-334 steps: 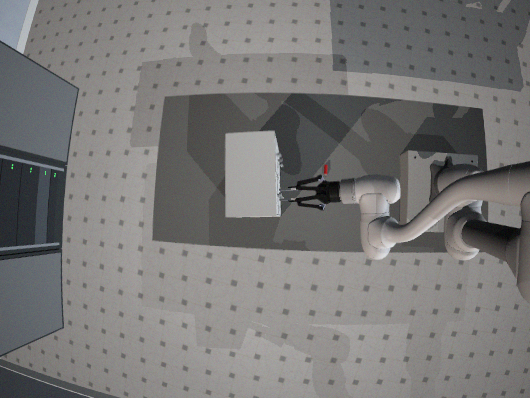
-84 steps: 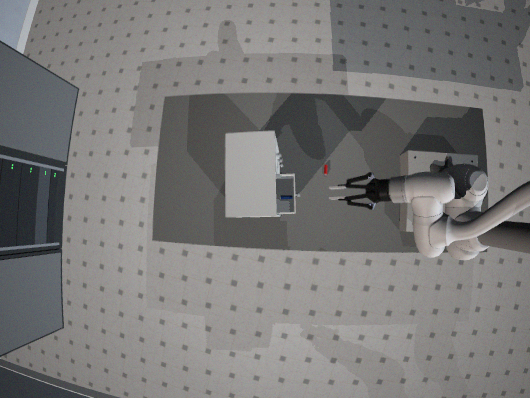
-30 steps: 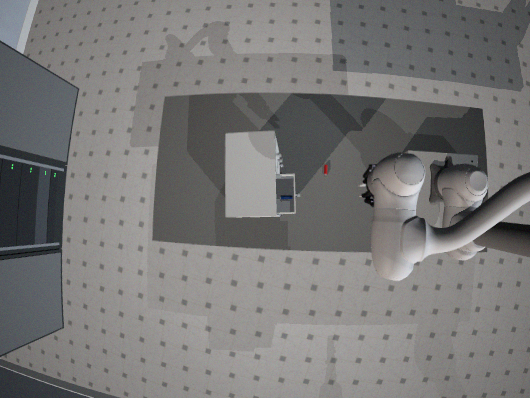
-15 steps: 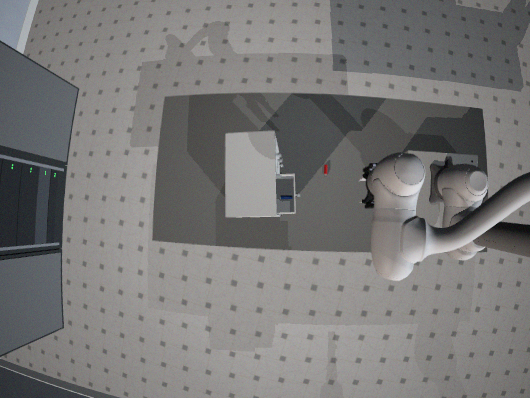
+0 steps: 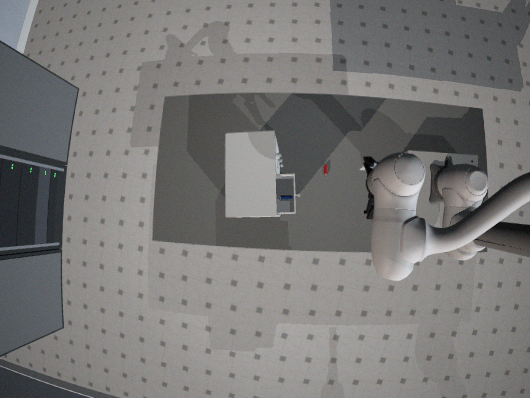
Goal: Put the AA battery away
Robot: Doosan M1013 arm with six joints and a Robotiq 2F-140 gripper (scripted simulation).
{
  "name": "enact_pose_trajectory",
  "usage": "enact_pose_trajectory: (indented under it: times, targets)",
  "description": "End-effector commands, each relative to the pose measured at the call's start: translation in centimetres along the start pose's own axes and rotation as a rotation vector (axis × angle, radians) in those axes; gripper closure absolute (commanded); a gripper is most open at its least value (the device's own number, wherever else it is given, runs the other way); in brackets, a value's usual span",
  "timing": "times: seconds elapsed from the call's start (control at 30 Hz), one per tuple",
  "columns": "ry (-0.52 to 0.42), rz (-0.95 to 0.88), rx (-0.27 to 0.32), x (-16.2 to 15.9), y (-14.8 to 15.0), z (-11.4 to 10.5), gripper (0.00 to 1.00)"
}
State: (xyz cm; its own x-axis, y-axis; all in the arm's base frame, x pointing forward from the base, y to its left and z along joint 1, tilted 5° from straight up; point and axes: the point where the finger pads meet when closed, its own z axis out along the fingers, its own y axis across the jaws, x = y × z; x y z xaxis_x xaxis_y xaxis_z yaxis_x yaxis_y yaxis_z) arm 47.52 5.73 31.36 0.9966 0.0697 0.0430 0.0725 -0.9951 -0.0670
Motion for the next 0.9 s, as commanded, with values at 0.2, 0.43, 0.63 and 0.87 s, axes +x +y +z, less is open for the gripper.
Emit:
enact_pose_trajectory:
  times: [0.2,0.43,0.63,0.87]
  targets:
    - [0.000,0.000,0.000,0.0,0.0,-2.5,0.00]
    - [0.000,0.000,0.000,0.0,0.0,-6.5,0.00]
    - [0.000,0.000,0.000,0.0,0.0,-8.2,0.00]
    - [0.000,0.000,0.000,9.8,-0.4,-8.6,0.00]
